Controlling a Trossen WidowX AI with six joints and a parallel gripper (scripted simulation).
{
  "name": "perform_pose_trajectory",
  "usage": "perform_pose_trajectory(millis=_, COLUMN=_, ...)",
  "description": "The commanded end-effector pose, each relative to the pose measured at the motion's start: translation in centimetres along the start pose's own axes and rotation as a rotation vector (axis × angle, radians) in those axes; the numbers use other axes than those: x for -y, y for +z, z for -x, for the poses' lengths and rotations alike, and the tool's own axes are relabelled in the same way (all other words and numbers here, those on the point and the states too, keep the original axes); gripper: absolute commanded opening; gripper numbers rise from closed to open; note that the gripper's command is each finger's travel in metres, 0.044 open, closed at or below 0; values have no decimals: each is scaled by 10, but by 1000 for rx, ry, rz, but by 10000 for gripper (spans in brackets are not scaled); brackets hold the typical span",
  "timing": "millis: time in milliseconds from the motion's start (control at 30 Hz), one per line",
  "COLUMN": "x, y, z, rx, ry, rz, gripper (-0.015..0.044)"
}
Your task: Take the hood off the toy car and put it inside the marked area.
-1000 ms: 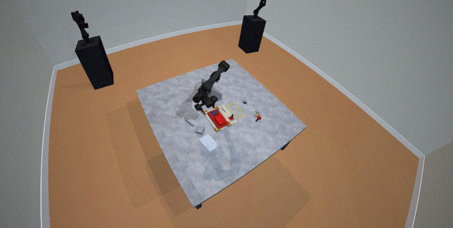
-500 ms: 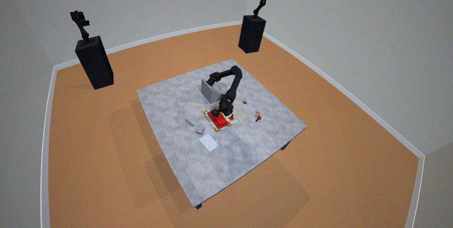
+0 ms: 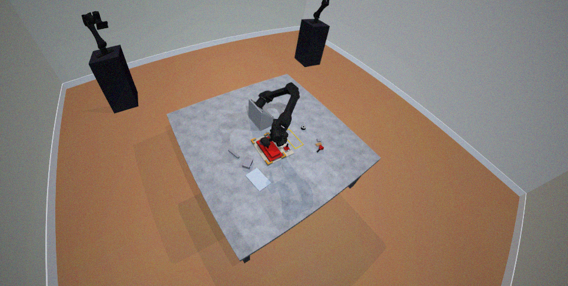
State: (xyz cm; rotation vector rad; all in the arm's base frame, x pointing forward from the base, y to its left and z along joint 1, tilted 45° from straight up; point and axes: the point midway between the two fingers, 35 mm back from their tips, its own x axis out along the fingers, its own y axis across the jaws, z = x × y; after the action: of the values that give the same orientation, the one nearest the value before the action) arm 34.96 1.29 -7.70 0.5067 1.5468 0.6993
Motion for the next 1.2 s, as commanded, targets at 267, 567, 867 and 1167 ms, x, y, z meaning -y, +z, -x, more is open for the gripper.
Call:
perform_pose_trajectory(millis=267, x=0, y=-2, z=-12, rx=-8, ry=5, rz=-8, gripper=440)
perform_pose_trajectory(millis=567, x=0, y=-2, z=-19, rx=-8, ry=5, rz=-8, gripper=440)
perform_pose_trajectory(millis=867, x=0, y=-2, z=-26, rx=-8, ry=5, rz=-8, gripper=440)
perform_pose_trajectory(millis=1167, x=0, y=-1, z=-33, rx=-8, ry=6, rz=-8, gripper=440)
